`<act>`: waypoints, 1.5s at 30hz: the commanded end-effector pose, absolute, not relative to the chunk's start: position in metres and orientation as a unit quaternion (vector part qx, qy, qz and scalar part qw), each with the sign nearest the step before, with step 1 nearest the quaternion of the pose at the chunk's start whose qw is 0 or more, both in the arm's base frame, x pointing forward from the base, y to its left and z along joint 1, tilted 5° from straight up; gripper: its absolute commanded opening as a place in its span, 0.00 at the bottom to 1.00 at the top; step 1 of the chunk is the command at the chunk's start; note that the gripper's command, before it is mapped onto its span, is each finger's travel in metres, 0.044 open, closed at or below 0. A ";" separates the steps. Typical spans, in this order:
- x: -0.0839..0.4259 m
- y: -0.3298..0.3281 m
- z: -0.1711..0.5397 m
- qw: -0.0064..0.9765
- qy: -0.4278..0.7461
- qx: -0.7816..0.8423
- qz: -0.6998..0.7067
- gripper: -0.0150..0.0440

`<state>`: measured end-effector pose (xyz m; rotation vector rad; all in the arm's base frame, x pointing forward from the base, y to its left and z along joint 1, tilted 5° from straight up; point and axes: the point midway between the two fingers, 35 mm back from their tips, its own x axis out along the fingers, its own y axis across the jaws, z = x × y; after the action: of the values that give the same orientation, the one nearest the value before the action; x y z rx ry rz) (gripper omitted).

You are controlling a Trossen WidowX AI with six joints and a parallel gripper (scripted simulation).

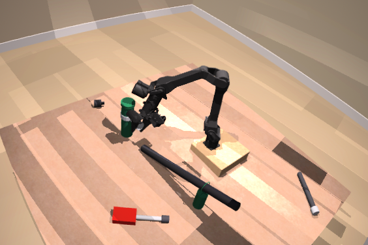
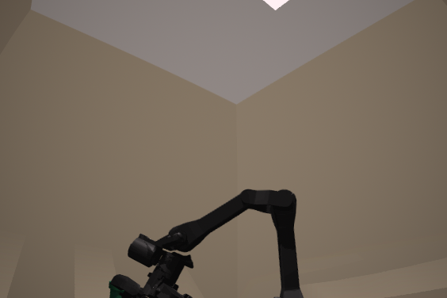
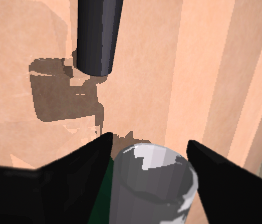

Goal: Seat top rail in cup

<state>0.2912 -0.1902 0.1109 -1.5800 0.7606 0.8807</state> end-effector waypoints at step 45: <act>0.255 -0.022 0.222 0.868 0.491 -0.026 -0.070 1.00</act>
<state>0.2756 -0.0575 0.1841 -0.5686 1.0828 0.2420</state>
